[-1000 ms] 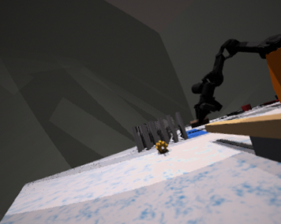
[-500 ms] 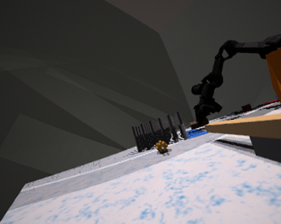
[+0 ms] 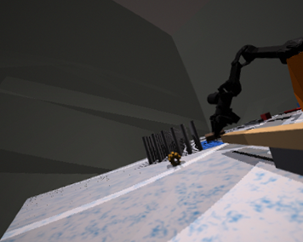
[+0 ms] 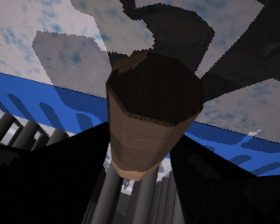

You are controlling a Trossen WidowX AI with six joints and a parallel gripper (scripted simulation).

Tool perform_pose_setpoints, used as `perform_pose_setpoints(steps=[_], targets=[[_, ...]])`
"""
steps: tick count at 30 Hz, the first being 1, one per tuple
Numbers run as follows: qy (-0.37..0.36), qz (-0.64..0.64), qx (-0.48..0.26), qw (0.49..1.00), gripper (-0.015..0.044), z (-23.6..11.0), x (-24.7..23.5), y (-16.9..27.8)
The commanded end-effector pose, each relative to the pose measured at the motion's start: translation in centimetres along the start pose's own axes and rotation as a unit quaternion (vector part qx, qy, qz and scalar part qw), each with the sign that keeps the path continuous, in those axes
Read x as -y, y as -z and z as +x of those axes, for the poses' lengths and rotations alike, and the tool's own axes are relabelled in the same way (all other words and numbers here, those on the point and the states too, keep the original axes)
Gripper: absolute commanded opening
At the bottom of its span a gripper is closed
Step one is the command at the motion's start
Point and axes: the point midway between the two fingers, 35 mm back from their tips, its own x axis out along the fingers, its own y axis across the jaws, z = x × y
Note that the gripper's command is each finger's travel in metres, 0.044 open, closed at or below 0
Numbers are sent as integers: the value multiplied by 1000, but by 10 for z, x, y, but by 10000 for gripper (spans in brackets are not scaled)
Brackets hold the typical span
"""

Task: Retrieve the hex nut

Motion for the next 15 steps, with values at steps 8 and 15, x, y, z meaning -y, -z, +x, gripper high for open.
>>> perform_pose_setpoints(steps=[8,15], targets=[[4,-3,1,1000,0,4,4,-1],[4,-3,1,1000,0,5,4,-1]])
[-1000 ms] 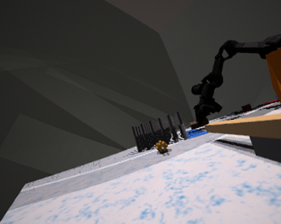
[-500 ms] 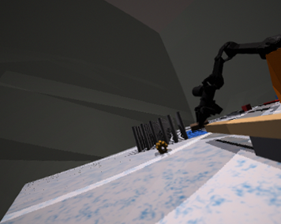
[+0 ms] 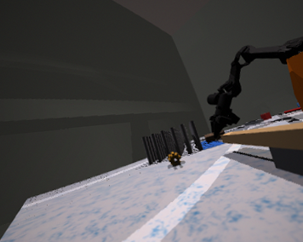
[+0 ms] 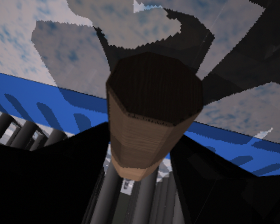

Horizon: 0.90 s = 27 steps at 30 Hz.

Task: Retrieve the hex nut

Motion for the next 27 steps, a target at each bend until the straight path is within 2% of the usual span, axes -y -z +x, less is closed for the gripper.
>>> perform_pose_setpoints(steps=[1,27], targets=[[3,-3,3,1000,0,2,3,-1],[3,-1,3,1000,0,1,2,-3]])
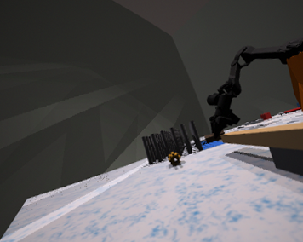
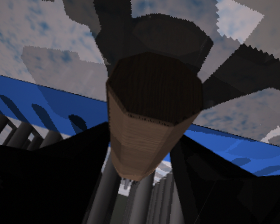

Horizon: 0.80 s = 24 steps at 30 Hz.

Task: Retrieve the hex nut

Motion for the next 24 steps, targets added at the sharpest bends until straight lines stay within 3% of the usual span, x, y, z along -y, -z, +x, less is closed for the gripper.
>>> perform_pose_setpoints(steps=[1,24], targets=[[0,1,1,1000,0,-2,0,-3],[0,1,2,1000,0,-11,-1,-15]])
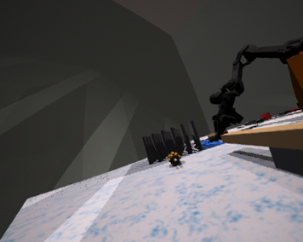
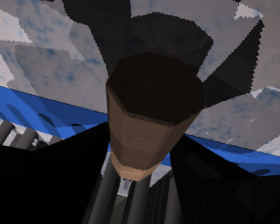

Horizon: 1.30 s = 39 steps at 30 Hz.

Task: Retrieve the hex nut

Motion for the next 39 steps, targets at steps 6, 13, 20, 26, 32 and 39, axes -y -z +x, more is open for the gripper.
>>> perform_pose_setpoints(steps=[6,13,20,26,32,39], targets=[[-2,1,1,1000,0,-4,-2,-6],[-2,1,1,1000,0,-7,-2,-10],[-2,1,1,1000,0,-10,-2,-14],[-2,0,1,1000,0,-12,-2,-18],[-2,0,1,1000,0,-15,-2,-21],[-1,0,1,1000,0,-18,-2,-25]])
